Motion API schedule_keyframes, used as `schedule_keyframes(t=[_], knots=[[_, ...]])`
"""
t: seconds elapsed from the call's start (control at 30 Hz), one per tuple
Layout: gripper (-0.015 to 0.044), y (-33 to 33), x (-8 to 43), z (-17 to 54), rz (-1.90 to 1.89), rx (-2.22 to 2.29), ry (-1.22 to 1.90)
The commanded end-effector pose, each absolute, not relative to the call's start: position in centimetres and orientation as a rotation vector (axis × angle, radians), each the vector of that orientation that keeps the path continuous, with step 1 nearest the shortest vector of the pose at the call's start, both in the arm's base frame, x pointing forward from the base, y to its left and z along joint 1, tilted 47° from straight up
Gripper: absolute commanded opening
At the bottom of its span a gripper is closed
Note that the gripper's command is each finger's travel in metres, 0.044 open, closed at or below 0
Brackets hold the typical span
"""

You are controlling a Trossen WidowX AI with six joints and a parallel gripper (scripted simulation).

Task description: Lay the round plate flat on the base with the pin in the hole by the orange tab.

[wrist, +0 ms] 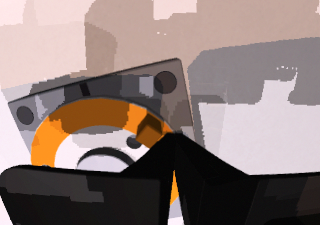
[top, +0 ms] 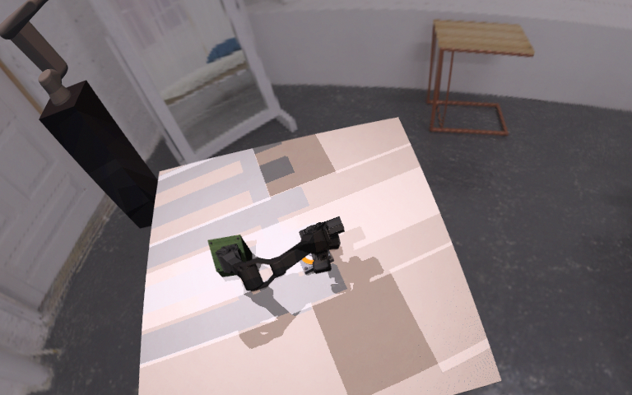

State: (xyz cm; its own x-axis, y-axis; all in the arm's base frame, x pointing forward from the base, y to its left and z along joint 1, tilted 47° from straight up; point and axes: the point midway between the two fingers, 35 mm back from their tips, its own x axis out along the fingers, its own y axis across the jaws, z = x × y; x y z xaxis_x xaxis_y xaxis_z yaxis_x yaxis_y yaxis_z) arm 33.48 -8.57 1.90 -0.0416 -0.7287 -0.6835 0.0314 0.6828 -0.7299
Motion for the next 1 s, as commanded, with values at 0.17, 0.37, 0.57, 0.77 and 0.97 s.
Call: schedule_keyframes(t=[0.17, 0.37, 0.57, 0.77, 0.97], knots=[[0.0, -7.9, 34.5, 1.3, -0.68, -0.599, 1.499], [0.0, -7.4, 35.0, 0.9, -0.68, -0.599, 1.498], [0.0, -6.9, 35.3, 0.4, -0.68, -0.599, 1.498], [0.0, -6.3, 35.5, -0.1, -0.679, -0.598, 1.498], [0.0, -6.0, 35.6, -0.5, -0.679, -0.598, 1.498]])
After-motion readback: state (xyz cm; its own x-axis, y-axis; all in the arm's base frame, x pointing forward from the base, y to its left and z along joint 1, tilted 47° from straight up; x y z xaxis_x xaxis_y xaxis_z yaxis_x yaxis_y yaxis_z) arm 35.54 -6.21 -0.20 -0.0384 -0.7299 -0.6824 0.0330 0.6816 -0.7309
